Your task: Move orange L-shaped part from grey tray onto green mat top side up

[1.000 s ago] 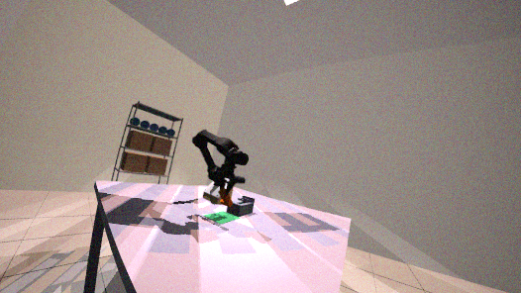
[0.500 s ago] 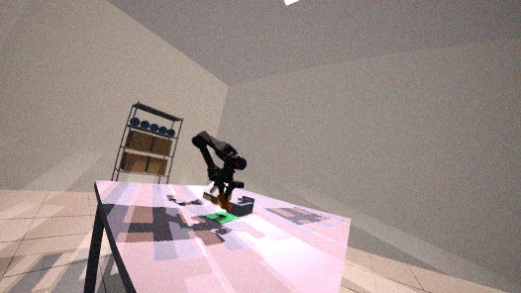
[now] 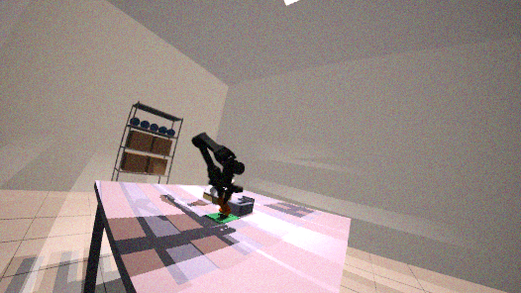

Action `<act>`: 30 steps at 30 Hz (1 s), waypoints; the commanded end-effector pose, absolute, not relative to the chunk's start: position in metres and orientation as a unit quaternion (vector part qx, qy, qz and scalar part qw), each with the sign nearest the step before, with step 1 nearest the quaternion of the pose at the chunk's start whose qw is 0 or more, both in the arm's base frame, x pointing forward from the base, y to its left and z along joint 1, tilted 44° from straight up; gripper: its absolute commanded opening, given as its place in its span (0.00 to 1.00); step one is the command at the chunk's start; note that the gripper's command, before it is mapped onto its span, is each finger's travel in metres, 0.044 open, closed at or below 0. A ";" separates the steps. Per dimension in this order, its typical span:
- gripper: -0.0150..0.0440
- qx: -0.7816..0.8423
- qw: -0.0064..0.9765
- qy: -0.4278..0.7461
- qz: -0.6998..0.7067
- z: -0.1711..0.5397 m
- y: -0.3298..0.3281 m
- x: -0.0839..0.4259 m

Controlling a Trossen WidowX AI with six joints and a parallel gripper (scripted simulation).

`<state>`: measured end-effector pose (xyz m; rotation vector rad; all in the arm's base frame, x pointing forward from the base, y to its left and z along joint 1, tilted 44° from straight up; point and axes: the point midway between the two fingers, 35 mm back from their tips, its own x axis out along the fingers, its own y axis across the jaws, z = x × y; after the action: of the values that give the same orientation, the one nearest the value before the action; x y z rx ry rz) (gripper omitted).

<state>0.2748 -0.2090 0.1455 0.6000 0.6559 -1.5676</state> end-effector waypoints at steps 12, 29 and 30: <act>0.25 0.260 0.620 0.290 -0.681 0.141 -0.210 0.274; 0.57 0.260 0.620 0.287 -0.682 0.142 -0.211 0.273; 0.61 0.260 0.620 0.287 -0.682 0.142 -0.211 0.273</act>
<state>0.2733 -0.2106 0.1419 0.5973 0.6609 -1.5691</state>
